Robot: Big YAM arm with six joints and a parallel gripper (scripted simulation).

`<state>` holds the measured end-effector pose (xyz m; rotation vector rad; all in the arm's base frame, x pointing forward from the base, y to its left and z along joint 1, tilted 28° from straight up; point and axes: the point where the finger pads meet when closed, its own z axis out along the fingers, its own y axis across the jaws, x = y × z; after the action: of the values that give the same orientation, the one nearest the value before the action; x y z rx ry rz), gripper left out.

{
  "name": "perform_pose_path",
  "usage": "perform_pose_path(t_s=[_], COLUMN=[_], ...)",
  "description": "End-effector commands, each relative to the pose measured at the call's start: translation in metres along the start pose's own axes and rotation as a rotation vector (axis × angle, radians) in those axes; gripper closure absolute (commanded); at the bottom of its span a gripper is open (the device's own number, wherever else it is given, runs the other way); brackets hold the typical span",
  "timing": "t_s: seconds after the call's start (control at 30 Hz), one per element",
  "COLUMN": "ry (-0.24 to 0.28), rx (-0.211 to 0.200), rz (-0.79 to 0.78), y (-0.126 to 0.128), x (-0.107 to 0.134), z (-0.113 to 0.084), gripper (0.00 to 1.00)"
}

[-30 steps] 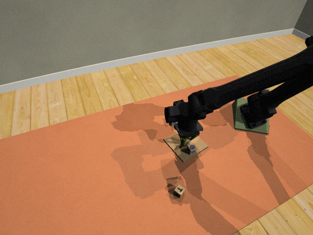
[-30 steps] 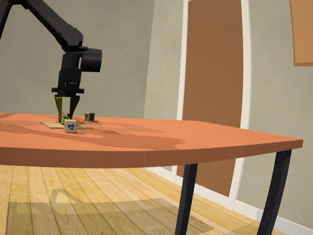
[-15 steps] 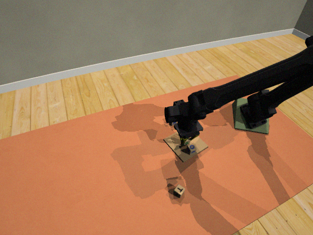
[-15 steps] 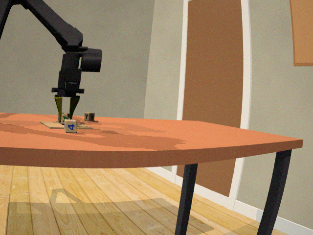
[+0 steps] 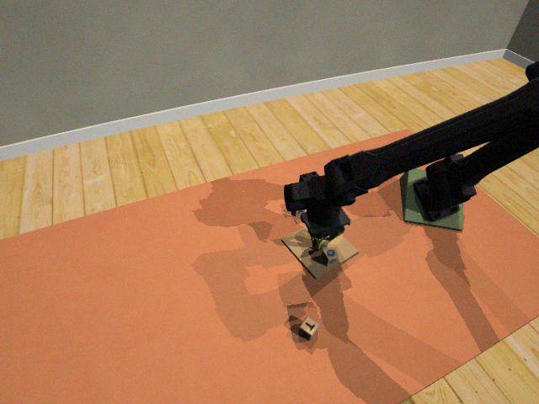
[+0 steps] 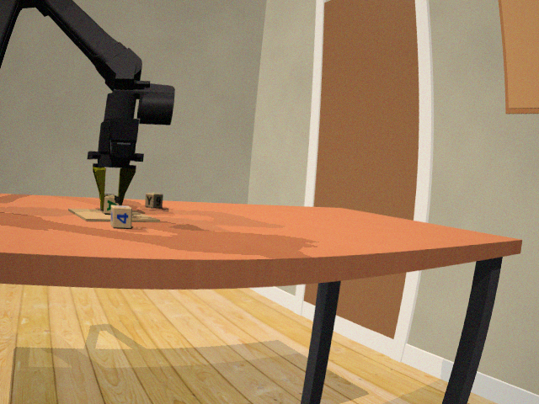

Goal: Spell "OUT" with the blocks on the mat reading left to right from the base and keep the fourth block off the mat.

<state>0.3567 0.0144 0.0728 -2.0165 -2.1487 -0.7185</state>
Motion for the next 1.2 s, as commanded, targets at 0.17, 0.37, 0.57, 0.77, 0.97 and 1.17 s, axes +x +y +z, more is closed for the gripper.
perform_pose_path(t_s=[0.17,0.37,0.57,0.77,0.97,1.17], ry=[-0.006,-0.007,-0.007,-0.007,-0.008,-0.009], rx=[-0.023,-0.029,-0.029,-0.03,-0.035,-0.038], rz=[-0.037,-0.039,-0.039,-0.04,-0.046,-0.047], y=[0.004,0.007,0.007,0.007,0.012,0.016], x=[0.006,0.007,0.007,0.007,0.007,0.006], z=[-0.005,-0.006,-0.006,-0.007,-0.008,-0.009], gripper=[0.75,0.75,0.75,0.75,0.75,0.75])
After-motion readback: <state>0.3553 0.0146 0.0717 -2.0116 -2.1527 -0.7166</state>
